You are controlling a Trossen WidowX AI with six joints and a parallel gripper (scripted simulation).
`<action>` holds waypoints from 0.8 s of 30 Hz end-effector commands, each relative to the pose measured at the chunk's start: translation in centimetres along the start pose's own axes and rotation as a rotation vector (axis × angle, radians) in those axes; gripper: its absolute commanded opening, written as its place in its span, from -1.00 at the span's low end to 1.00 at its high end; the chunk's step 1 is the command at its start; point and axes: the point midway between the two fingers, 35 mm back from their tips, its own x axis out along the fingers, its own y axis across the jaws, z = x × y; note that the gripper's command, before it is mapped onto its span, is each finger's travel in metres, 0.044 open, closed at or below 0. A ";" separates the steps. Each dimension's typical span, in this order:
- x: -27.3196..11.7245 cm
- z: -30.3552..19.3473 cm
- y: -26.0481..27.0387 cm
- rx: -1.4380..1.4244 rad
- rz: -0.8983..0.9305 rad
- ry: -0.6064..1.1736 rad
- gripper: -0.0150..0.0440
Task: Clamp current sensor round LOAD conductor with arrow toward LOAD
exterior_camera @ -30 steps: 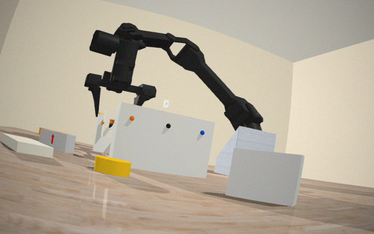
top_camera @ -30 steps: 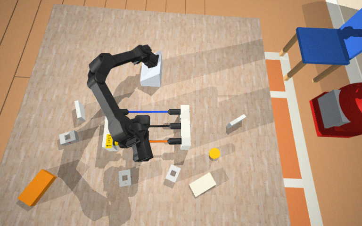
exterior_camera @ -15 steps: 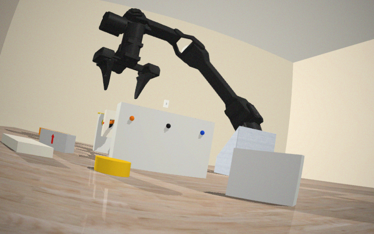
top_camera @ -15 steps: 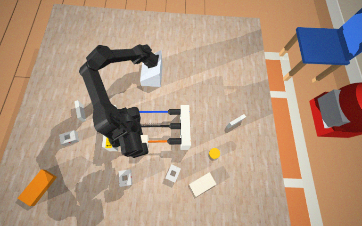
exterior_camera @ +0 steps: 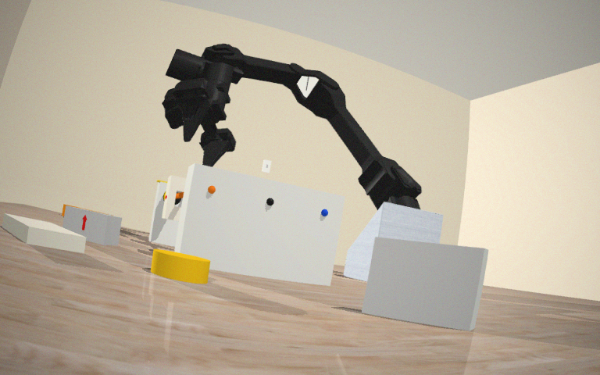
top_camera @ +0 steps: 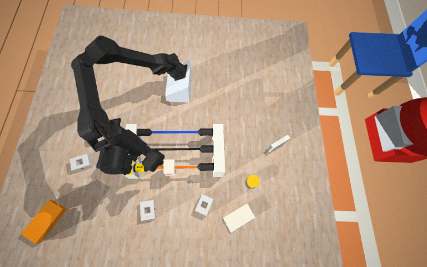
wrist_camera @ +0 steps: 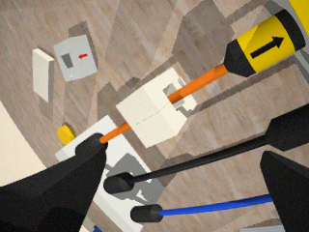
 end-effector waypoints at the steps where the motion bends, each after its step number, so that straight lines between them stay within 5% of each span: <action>1: -1.5 0.2 -3.7 -0.642 0.257 -0.125 1.00; 19: -4.1 -0.3 -8.0 -1.515 0.274 -0.626 1.00; 24: -4.2 -0.3 -8.1 -1.532 0.269 -0.636 1.00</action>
